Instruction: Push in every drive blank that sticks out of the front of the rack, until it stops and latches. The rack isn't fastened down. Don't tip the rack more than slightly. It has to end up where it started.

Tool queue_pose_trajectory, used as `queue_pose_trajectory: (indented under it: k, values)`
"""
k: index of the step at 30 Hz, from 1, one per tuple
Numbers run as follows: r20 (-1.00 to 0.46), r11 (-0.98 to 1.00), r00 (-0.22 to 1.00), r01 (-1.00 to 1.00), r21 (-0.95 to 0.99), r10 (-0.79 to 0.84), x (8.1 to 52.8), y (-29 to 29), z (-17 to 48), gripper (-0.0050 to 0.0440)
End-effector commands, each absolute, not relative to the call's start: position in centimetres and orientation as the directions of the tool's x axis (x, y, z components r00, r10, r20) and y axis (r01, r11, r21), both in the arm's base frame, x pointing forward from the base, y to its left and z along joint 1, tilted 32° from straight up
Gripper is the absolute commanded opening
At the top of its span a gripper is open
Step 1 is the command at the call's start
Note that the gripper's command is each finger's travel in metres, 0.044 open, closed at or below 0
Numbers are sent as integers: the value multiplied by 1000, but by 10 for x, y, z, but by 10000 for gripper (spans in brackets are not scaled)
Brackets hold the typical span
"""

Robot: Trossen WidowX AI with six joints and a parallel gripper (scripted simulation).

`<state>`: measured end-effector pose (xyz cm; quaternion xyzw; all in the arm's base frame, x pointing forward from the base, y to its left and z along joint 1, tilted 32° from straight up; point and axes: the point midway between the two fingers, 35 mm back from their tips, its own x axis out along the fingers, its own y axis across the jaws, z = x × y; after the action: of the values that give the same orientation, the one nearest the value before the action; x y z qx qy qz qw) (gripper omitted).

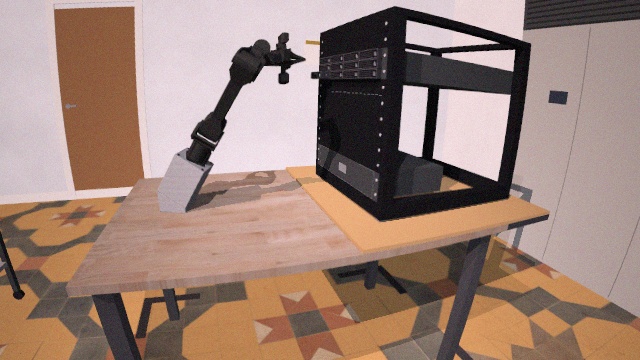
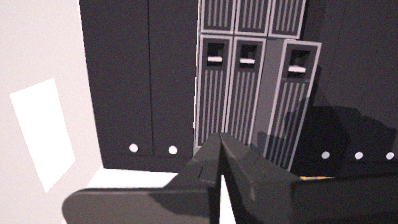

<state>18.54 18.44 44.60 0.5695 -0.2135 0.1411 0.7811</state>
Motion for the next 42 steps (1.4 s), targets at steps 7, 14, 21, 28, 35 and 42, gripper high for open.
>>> queue_pose_trajectory:
  k: [7,14,21,28,35,42]
  values:
    - [492,239,870,-474,848,-22,184,183,445,-50]
    - [492,220,870,-476,852,-22,184,183,445,-50]
    - [492,216,870,-476,852,-22,184,183,445,-50]
    - [492,216,870,-477,852,-22,184,183,445,-50]
    - [492,216,870,-477,852,-22,184,183,445,-50]
    - [492,216,870,-477,852,-22,183,182,446,-50]
